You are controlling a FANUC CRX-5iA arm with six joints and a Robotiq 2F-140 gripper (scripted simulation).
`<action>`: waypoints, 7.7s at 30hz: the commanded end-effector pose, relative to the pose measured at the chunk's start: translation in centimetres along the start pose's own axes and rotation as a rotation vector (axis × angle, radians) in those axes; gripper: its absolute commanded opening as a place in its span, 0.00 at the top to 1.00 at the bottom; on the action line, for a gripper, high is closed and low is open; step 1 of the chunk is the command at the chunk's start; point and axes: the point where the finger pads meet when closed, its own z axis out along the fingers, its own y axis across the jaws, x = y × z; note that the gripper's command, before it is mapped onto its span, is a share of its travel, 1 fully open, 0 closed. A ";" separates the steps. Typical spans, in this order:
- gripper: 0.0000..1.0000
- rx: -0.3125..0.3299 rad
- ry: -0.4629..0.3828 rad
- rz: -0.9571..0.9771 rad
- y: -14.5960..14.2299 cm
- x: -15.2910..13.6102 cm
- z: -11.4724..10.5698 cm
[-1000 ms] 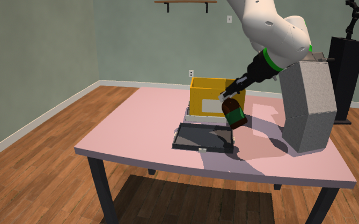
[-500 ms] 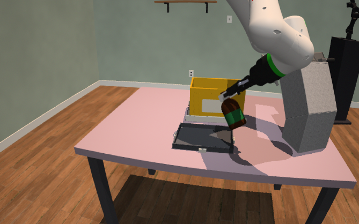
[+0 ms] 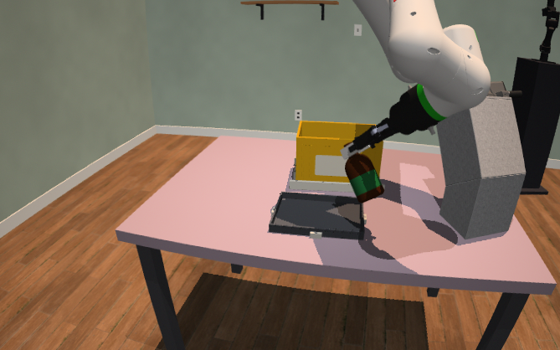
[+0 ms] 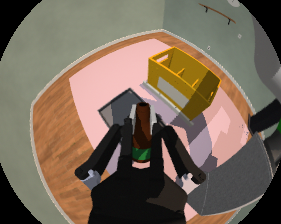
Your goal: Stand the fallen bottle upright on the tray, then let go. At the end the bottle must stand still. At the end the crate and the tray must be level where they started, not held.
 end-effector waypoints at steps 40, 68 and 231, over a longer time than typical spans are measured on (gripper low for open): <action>1.00 -0.002 0.030 -0.001 0.0 0.0 0.0; 1.00 0.000 0.171 0.000 0.0 -0.3 -0.1; 1.00 0.001 0.349 0.000 -1.4 0.4 1.1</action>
